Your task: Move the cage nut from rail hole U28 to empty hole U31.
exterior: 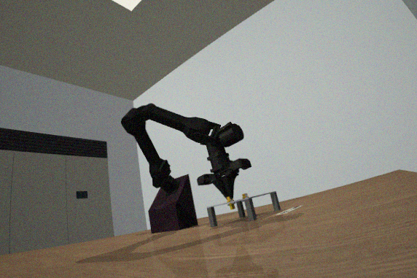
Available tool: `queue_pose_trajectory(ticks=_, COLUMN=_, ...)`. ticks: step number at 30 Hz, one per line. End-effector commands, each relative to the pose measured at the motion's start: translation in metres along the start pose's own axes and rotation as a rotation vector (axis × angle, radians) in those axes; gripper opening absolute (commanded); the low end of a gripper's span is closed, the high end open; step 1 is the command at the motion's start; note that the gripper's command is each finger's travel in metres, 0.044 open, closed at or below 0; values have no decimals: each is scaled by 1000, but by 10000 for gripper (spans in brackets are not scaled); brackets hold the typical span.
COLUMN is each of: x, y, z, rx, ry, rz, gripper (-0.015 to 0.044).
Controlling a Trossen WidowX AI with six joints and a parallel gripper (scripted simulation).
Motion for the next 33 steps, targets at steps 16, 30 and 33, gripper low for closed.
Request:
queue_pose_trajectory(ticks=16, x=0, y=-2, z=-1, rx=5, ry=2, rz=26, gripper=23)
queue_pose_trajectory(ticks=30, x=0, y=-3, z=-1, rx=5, ry=1, rz=42, gripper=23)
queue_pose_trajectory(ticks=33, x=0, y=-4, z=-1, rx=5, ry=1, rz=46, gripper=23)
Point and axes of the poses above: the point midway between the two fingers, 35 mm back from their tips, its own x axis out along the fingers, its own y axis across the jaws, z = x × y, the point moved 2 cm from there along -x, back along the fingers, and after that the axes turned 4 degrees about -x, right-handed, at the moved point
